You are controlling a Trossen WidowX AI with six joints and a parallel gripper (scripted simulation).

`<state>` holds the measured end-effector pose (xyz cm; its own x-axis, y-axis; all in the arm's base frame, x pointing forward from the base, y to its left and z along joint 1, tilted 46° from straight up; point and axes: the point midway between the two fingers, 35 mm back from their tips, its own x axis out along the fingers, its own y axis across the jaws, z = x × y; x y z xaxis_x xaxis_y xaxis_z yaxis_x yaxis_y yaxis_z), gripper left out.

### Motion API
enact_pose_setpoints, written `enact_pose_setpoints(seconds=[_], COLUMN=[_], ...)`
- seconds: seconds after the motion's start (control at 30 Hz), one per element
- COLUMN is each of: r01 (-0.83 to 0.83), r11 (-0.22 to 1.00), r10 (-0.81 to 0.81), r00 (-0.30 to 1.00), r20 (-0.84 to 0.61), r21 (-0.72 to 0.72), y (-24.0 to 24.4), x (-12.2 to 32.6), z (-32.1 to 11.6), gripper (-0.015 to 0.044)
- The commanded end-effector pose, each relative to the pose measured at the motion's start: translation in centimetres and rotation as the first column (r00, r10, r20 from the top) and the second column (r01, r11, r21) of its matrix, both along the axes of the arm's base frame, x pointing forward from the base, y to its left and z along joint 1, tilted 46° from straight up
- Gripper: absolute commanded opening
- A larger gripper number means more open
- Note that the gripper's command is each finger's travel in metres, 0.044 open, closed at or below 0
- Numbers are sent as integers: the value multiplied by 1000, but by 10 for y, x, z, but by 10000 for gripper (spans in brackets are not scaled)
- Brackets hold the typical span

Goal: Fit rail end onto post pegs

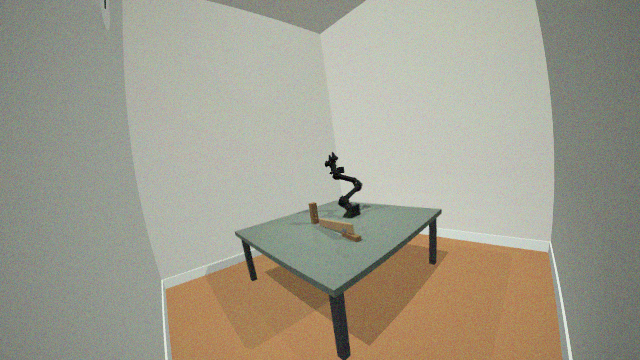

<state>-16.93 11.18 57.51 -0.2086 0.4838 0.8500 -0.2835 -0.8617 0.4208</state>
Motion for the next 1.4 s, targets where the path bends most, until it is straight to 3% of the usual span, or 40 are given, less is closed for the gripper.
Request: enact_pose_setpoints(seconds=[0.0,0.1,0.3,0.43,0.67,0.83,1.03,1.2,1.37], r01=[-6,-98,-271,-375,-364,-240,3,237,479], r11=[1000,995,940,867,705,553,373,236,116], r10=[6,100,334,497,709,831,915,944,951], r00=[1000,984,850,679,351,82,-168,-288,-307], r20=[-10,-147,-407,-539,-612,-550,-367,-164,43], r21=[0,20,206,328,609,798,928,942,870], y=[-1,-13,-49,-63,-84,-90,-85,-74,-60], x=[2,34,115,173,279,363,449,504,546], z=[1,12,42,44,38,11,-42,-99,-164], gripper=[426,440,440,440,440,440,440,440,440])
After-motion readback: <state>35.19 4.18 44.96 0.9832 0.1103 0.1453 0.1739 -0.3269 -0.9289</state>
